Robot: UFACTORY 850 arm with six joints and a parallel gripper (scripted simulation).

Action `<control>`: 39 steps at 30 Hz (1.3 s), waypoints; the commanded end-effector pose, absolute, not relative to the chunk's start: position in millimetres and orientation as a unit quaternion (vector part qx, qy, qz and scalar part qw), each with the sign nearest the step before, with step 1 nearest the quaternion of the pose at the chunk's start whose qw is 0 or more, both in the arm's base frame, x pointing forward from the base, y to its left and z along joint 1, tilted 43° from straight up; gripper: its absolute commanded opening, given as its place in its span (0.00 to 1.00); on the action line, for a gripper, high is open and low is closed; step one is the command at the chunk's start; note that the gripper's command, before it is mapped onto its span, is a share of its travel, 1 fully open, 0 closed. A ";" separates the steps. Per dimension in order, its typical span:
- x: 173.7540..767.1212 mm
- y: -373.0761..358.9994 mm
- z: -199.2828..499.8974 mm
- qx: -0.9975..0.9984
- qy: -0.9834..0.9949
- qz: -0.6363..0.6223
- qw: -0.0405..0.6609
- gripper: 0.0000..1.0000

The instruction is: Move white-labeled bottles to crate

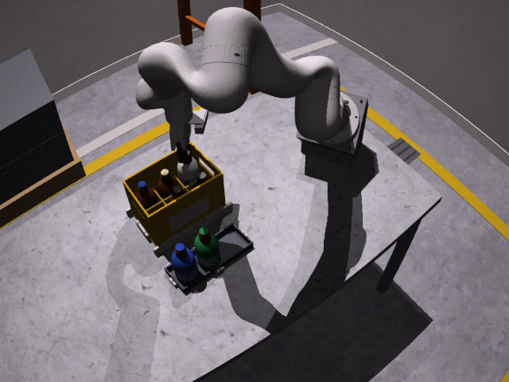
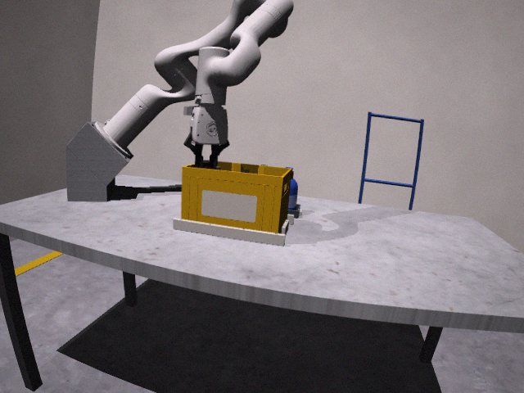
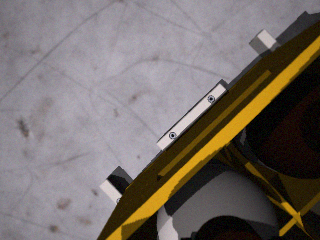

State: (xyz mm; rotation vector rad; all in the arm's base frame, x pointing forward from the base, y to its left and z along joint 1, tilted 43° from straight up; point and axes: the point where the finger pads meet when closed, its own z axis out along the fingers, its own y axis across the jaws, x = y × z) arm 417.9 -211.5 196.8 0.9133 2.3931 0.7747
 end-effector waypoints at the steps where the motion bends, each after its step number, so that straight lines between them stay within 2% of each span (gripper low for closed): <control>1: 419.3 -211.3 195.7 0.332 0.870 0.281 0.231 0.00; 39: 423.0 -209.2 191.0 0.332 0.870 0.281 0.231 0.00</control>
